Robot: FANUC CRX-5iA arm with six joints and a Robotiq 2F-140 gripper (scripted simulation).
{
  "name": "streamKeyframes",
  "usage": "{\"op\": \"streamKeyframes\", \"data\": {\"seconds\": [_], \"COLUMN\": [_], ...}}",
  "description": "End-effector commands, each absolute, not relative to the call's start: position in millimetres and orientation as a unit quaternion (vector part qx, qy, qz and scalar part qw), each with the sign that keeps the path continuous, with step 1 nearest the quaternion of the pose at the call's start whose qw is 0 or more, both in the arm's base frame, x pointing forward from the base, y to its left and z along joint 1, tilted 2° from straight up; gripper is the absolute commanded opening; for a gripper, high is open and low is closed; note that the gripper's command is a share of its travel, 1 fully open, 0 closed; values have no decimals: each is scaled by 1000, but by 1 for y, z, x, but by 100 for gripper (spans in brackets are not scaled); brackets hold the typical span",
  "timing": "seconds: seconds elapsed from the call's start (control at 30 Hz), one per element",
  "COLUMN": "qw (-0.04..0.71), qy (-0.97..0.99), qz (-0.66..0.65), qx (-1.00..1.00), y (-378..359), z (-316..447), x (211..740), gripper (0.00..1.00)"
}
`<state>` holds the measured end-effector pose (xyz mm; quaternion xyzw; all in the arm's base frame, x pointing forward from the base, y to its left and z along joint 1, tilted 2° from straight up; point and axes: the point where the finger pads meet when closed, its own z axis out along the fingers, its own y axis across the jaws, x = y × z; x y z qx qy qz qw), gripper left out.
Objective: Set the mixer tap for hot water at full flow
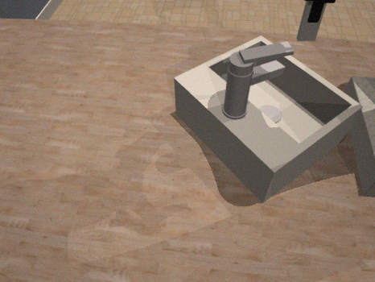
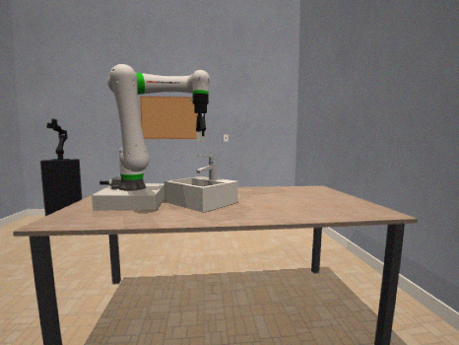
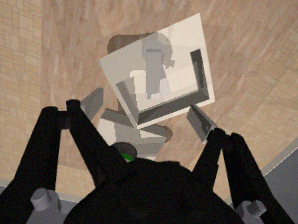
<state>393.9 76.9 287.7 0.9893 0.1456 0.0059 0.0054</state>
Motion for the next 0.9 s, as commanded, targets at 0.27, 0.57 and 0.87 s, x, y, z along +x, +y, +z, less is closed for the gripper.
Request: {"op": "streamKeyframes", "data": {"seconds": [0.27, 0.57, 0.87], "qw": [15, 15, 15], "qy": [228, 228, 228], "qz": [9, 9, 9], "qx": [974, 974, 974], "y": [67, 67, 67], "z": [299, 299, 299], "x": [399, 399, 399], "gripper": [0, 0, 0]}}
